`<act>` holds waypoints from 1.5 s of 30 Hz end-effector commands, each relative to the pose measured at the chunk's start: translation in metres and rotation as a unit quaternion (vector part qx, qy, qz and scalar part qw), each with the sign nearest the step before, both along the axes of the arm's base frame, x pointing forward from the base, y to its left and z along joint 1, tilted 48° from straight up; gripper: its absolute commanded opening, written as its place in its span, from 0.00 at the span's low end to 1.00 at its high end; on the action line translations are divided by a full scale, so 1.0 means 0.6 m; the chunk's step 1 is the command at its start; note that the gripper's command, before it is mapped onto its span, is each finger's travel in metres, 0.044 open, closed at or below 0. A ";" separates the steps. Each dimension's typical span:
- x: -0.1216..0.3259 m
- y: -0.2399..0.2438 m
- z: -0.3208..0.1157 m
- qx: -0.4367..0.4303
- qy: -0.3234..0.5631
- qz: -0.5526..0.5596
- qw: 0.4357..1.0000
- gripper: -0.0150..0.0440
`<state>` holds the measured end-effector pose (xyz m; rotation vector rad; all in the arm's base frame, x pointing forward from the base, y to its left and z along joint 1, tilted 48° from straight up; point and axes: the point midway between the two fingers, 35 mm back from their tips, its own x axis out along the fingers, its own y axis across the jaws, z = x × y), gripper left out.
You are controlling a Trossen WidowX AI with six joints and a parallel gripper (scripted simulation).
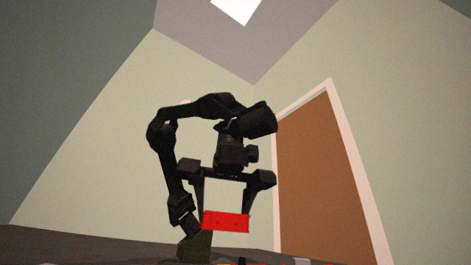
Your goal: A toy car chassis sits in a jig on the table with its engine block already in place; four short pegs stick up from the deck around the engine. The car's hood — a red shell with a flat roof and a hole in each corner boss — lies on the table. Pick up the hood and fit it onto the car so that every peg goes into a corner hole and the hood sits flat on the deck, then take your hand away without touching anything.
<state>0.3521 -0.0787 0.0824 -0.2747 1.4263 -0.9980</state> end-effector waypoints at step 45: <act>0.011 0.155 -0.224 0.021 0.102 0.099 0.990 0.25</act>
